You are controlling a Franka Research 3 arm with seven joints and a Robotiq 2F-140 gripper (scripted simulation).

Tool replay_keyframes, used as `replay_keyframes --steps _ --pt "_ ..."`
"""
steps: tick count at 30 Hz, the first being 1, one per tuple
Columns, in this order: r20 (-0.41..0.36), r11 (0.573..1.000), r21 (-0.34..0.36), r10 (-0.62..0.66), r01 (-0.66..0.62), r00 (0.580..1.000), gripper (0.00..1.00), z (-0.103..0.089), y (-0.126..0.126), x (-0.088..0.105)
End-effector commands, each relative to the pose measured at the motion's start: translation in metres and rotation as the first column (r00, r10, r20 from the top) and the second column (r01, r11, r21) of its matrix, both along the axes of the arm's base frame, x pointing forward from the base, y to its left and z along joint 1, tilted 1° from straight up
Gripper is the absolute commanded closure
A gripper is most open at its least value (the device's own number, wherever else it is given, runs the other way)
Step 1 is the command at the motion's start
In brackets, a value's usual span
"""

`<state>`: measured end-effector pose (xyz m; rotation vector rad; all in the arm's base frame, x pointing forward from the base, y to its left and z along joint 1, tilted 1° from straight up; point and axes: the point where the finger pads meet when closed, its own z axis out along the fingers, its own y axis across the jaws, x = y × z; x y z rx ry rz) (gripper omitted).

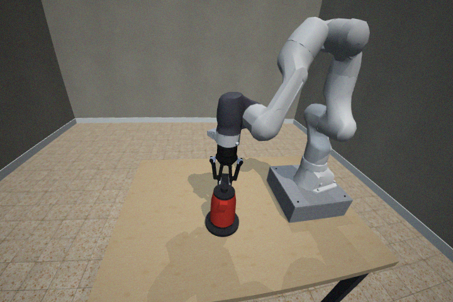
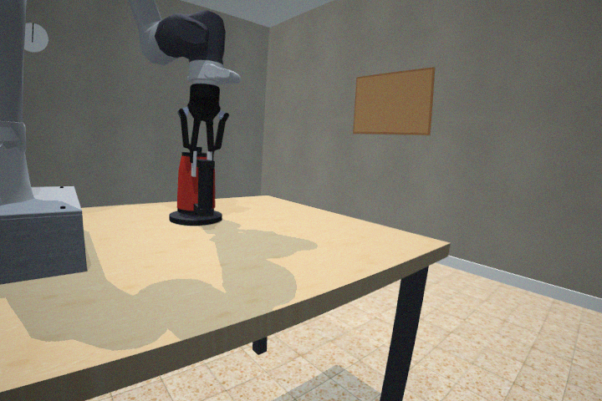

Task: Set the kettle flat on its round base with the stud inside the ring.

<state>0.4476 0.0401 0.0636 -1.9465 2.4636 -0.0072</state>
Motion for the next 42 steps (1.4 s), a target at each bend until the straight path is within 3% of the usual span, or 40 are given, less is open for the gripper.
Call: replay_keyframes --steps 1,42 --pt "0.012 1.000 -0.001 0.001 -0.001 1.000 1.00 0.0019 0.0014 0.0041" --pt "0.012 1.000 -0.001 0.001 -0.001 1.000 1.00 -0.0035 0.0014 0.0042"
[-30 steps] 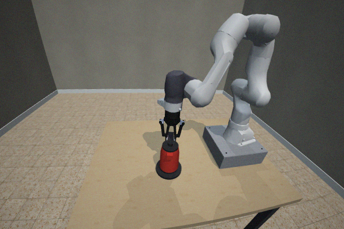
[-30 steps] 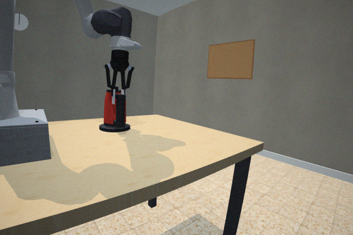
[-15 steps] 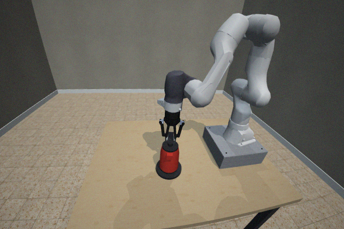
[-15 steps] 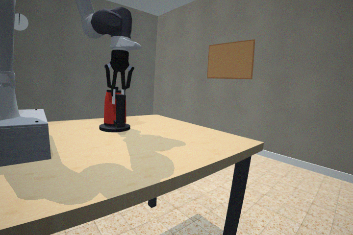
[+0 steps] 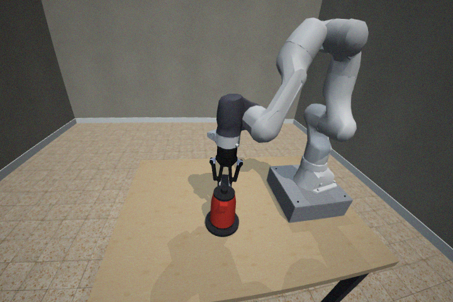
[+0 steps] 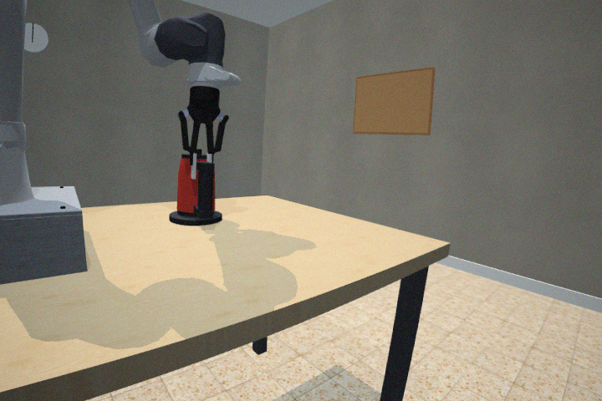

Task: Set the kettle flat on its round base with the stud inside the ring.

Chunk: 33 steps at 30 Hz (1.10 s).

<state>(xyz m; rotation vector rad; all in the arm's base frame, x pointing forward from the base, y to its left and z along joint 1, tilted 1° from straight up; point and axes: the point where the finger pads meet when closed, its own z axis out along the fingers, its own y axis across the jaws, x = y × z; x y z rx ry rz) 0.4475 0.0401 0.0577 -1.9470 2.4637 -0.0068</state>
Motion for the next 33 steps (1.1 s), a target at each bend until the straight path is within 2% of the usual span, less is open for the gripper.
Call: replay_keyframes --steps 1,26,27,33 --pt "0.013 1.000 -0.001 0.001 -0.001 1.000 1.00 0.0025 0.0014 0.0043" --pt "0.013 1.000 -0.001 0.001 -0.001 1.000 1.00 -0.0001 0.0014 0.0043" --pt "0.013 1.000 -0.001 0.001 -0.001 1.000 0.53 -0.0001 0.0014 0.0043" --pt "0.013 1.000 -0.001 0.001 -0.001 1.000 0.53 -0.0001 0.0014 0.0043"
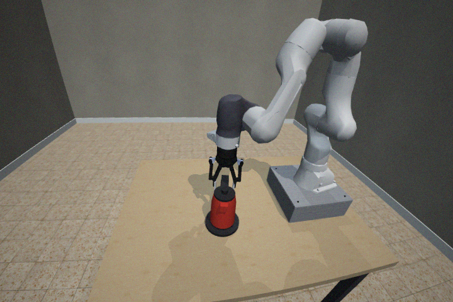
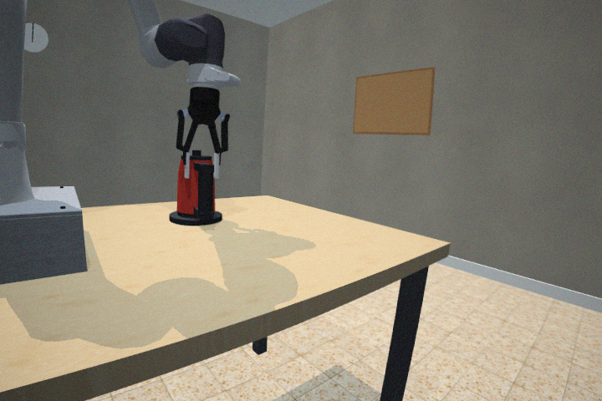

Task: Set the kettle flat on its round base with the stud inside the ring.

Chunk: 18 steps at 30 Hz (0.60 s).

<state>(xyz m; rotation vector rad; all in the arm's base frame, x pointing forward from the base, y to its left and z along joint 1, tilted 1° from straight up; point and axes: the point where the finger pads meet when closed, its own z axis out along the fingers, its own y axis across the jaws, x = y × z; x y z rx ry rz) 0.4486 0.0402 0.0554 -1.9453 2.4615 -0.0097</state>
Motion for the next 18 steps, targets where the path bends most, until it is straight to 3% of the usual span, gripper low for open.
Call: replay_keyframes --steps 1,10,18 --pt "0.009 1.000 -0.001 0.000 0.000 1.000 0.53 0.002 0.001 0.003" --pt "0.009 1.000 -0.001 0.000 0.000 1.000 0.53 0.003 0.001 0.003" --pt "0.009 1.000 -0.002 0.000 0.000 1.000 0.53 0.020 0.001 0.003"
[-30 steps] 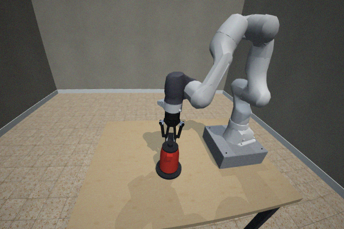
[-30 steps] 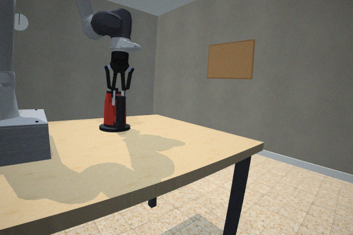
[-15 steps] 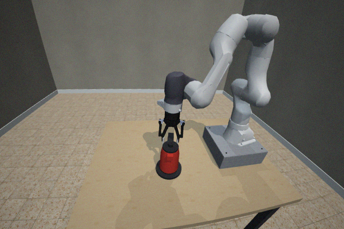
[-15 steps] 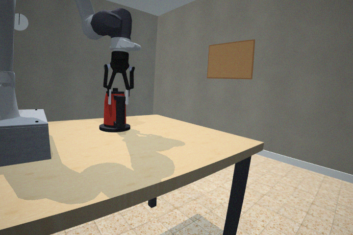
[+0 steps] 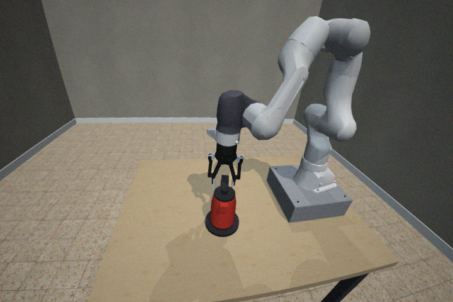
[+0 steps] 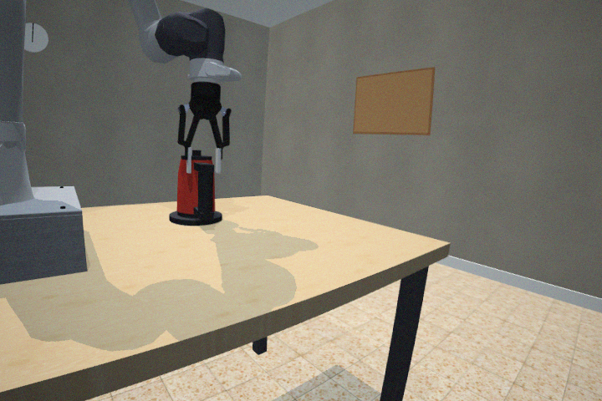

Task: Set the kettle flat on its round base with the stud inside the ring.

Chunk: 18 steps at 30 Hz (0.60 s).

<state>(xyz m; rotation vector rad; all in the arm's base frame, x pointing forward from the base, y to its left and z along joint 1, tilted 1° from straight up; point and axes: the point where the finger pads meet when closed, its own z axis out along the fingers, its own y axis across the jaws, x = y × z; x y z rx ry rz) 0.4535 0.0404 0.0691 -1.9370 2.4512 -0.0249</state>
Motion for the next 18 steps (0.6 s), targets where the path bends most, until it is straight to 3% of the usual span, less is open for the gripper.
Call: replay_keyframes --steps 1,14,16,18 --pt "-0.007 1.000 -0.002 0.001 -0.001 1.000 0.53 0.012 0.001 -0.002" --pt "-0.007 1.000 -0.002 0.001 -0.001 1.000 0.53 0.122 0.002 -0.004" --pt "-0.007 1.000 -0.002 0.001 -0.001 1.000 0.53 0.122 0.002 -0.004" --pt "-0.007 1.000 -0.002 0.001 -0.001 1.000 0.53 0.135 0.002 -0.004"
